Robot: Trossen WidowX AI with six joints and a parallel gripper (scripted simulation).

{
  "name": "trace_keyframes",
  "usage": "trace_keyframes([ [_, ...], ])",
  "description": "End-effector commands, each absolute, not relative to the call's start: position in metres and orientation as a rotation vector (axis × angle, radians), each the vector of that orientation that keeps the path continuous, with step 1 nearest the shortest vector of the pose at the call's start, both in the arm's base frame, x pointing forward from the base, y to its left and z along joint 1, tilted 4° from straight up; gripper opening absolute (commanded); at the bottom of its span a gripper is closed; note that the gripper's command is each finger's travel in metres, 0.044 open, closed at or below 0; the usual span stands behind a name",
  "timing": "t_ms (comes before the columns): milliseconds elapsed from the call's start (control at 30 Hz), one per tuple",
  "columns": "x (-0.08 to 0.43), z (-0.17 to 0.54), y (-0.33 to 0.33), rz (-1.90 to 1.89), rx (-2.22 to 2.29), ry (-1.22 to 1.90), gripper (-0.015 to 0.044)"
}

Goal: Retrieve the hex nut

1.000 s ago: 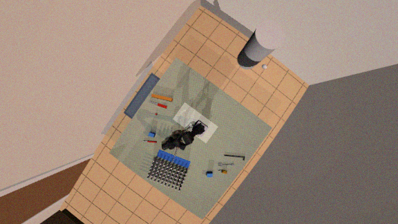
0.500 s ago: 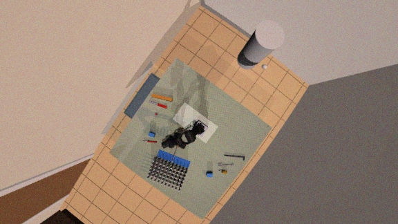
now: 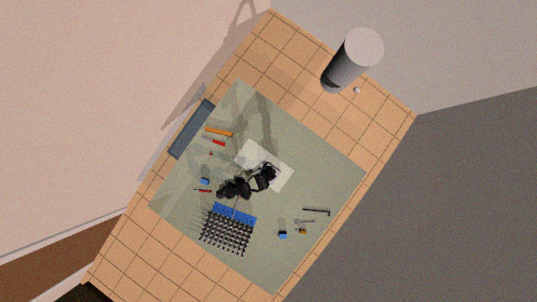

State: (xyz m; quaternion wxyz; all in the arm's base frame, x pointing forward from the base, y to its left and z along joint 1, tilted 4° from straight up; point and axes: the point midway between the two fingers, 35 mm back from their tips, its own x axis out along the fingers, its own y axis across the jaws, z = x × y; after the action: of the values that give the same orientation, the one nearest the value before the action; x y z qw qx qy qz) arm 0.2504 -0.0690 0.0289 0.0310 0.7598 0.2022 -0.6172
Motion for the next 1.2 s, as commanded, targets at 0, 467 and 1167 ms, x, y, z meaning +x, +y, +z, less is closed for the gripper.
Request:
trace_keyframes([
  [0, 0.257, 0.054, -0.069, -1.884, 2.356, 0.619, 0.0],
  [467, 0.254, 0.109, -0.065, -1.883, 2.328, 0.629, 0.0],
  [1167, 0.263, 0.119, -0.122, -1.521, 1.733, 0.932, 0.0],
])
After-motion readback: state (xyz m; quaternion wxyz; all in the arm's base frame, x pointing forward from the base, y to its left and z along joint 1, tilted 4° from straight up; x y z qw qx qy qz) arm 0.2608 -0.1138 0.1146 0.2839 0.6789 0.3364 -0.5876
